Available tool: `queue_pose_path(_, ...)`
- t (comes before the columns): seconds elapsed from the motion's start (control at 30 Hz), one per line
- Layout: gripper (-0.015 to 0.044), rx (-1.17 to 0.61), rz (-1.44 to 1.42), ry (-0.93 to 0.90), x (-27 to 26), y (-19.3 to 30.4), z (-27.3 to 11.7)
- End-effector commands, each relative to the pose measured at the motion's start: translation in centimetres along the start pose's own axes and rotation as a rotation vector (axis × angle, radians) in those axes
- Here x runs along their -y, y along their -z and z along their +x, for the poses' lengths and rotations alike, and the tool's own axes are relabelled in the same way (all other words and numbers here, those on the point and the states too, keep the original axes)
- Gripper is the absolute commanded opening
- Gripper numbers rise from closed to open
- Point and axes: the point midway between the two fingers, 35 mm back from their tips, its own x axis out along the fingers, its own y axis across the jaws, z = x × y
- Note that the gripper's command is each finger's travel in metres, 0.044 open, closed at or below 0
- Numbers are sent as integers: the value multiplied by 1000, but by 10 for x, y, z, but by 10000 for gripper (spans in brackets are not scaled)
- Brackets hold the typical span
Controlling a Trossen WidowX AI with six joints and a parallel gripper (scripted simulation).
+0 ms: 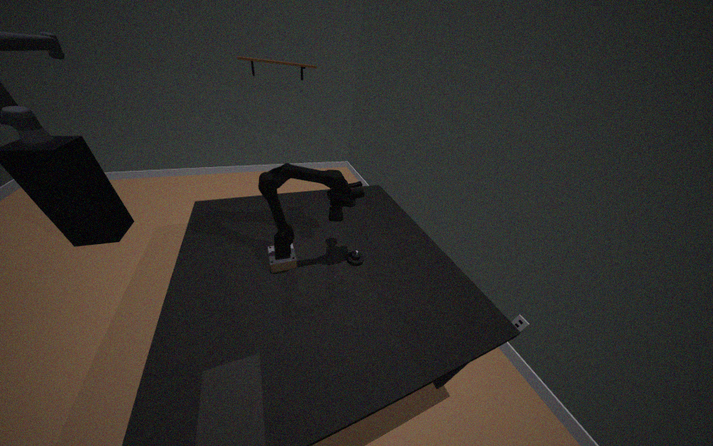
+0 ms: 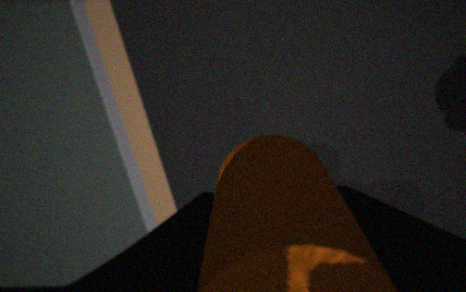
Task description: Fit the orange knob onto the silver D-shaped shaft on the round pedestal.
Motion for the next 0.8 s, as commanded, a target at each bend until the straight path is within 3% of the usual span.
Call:
queue_pose_path(0.0,0,4,-11,-84,-6,2,-9)
queue_pose_path(0.77,0,5,-12,-303,-5,4,-17)
